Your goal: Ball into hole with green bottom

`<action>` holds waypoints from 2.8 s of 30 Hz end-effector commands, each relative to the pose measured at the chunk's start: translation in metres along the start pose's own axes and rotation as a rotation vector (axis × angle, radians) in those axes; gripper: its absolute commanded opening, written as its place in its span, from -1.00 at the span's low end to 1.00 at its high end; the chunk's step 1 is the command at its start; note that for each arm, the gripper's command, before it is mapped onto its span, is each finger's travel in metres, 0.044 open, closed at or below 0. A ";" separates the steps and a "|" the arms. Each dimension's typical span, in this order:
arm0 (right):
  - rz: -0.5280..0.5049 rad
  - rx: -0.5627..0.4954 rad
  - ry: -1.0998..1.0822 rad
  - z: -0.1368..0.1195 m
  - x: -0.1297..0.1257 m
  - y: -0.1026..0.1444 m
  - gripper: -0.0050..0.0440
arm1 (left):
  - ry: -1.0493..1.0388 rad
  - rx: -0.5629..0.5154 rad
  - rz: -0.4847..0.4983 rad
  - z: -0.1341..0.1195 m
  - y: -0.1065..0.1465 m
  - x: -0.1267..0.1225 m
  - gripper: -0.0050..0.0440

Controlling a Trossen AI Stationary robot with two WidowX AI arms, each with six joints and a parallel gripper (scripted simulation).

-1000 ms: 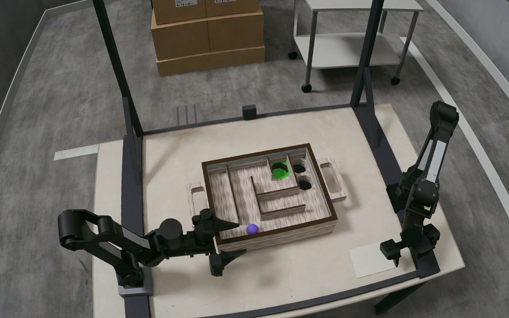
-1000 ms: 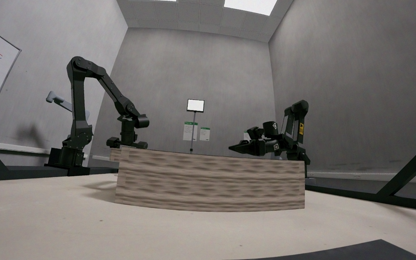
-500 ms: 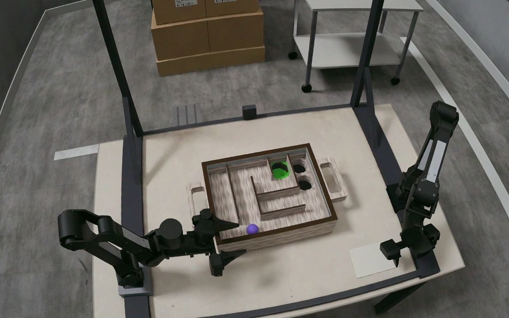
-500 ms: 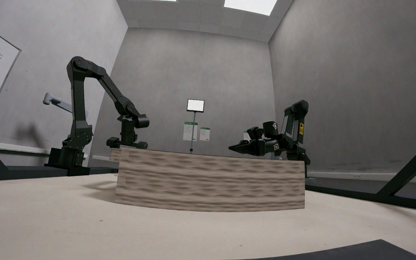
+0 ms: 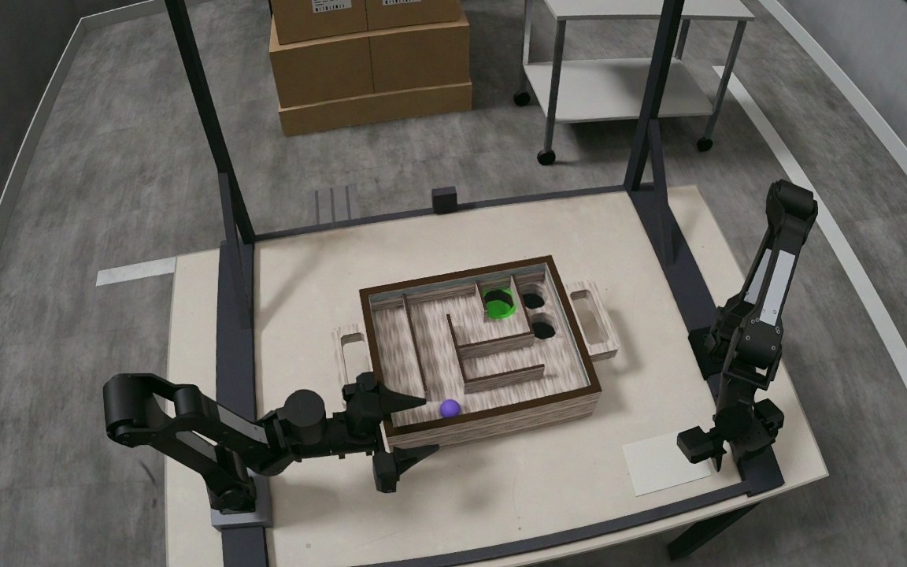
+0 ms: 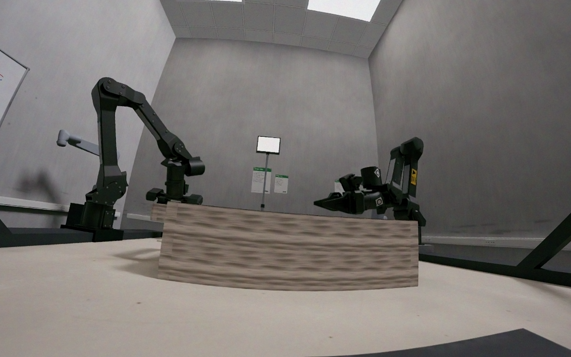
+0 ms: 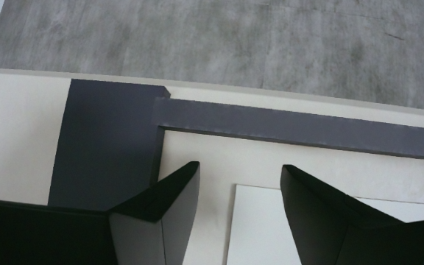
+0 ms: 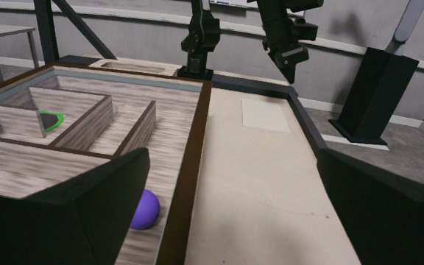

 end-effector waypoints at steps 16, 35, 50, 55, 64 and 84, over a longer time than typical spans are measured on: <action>-0.004 -0.015 -0.002 0.004 -0.001 -0.001 -0.08 | 0.006 -0.012 -0.011 0.003 0.003 -0.001 -0.08; 0.007 -0.030 -0.025 0.012 0.000 -0.005 -0.08 | 0.009 -0.010 -0.030 0.005 0.008 -0.007 -0.08; 0.140 0.163 -0.330 0.031 0.021 -0.029 -0.08 | 0.015 0.110 -0.118 -0.009 0.040 -0.043 -0.08; 0.168 0.225 -0.419 0.040 0.026 -0.032 -0.08 | 0.016 0.148 -0.140 -0.014 0.052 -0.052 -0.08; 0.208 0.363 -0.606 0.063 0.036 -0.032 -0.08 | 0.016 0.229 -0.184 -0.027 0.079 -0.070 -0.08; 0.122 0.864 -1.022 0.092 0.059 -0.003 -0.08 | -0.010 0.473 -0.148 -0.080 0.134 -0.091 -0.08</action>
Point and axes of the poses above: on each arm, the point midway between the two fingers, 35 mm back from their tips, its own y axis back along the fingers, its own x axis across the jaws, z = x × y, the point moved 7 cm from there along y, back along the fingers, and after that the axes turned 7 degrees about y, right-handed, at the moved point
